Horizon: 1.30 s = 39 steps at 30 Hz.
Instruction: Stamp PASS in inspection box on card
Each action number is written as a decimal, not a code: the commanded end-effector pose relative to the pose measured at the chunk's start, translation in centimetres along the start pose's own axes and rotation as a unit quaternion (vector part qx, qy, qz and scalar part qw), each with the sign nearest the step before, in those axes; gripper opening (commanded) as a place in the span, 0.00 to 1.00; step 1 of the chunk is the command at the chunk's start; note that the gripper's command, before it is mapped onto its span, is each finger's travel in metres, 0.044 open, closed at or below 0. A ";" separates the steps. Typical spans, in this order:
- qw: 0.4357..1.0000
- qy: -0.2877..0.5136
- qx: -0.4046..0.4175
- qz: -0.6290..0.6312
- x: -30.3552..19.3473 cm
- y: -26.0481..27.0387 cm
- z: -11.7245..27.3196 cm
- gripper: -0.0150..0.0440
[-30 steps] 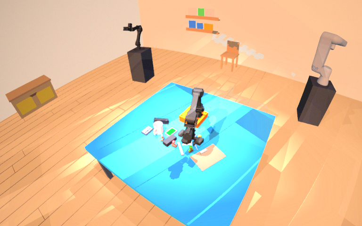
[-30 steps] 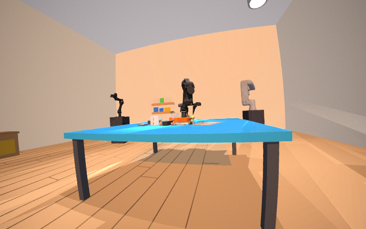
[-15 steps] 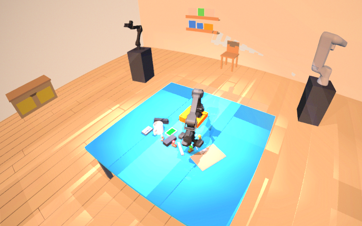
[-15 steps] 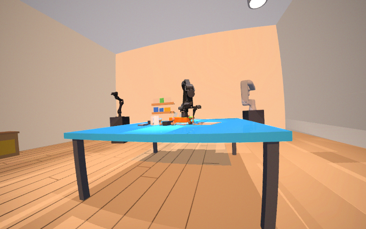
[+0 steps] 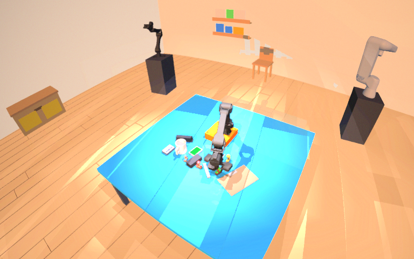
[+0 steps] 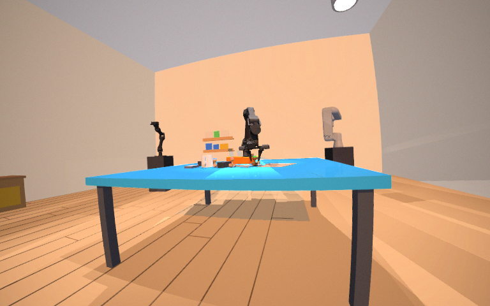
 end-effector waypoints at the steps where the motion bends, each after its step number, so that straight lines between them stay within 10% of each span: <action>1: 1.000 0.004 -0.003 0.000 -0.2 -0.1 -0.9 0.62; 8: 1.000 0.004 -0.003 0.000 -0.2 -0.1 -1.0 0.62; 23: 1.000 0.003 -0.001 0.000 -0.1 -0.1 -0.7 0.26; 39: 1.000 0.003 0.000 0.000 -0.1 0.0 0.1 0.25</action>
Point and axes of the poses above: the point midway between the two fingers, 35 mm back from their tips, its own z axis back along the fingers, its own y axis across the jaws, x = y × z, the point moved 3 cm from there along z, back along the fingers, and after that the axes turned 5 degrees about z, right-handed, at the moved point
